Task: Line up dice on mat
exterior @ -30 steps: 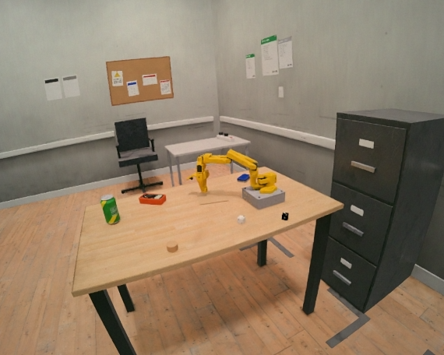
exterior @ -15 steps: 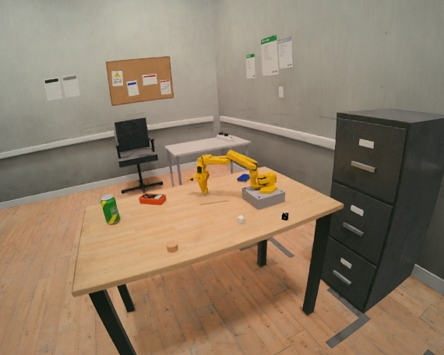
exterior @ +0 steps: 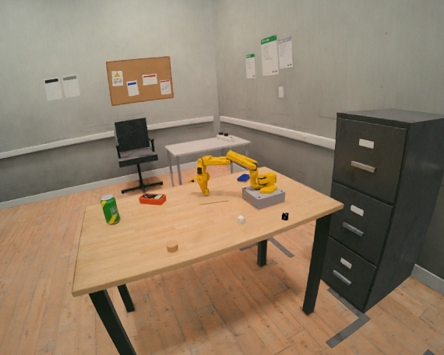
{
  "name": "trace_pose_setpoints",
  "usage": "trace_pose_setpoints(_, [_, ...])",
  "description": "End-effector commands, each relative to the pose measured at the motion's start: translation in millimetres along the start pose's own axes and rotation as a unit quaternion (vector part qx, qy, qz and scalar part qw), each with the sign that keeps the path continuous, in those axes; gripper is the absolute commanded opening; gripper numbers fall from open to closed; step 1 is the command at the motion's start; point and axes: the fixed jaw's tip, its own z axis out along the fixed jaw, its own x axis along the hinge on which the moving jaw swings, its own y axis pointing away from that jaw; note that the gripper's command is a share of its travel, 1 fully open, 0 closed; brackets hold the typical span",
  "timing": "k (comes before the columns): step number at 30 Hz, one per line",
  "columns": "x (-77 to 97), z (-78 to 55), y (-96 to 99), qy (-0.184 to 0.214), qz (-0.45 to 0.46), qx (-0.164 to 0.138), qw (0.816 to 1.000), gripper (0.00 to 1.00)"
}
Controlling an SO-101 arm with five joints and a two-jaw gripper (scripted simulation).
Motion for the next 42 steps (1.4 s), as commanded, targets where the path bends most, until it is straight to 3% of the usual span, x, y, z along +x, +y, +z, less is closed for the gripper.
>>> trace_pose_setpoints(1, [0.5, 3.4, -2.3, 0.003, 0.0, 0.0, 1.0, 0.0])
trace_pose_setpoints(42, [3.9, 13.8, -2.6, 0.015, 0.0, 0.001, 1.0, 0.0])
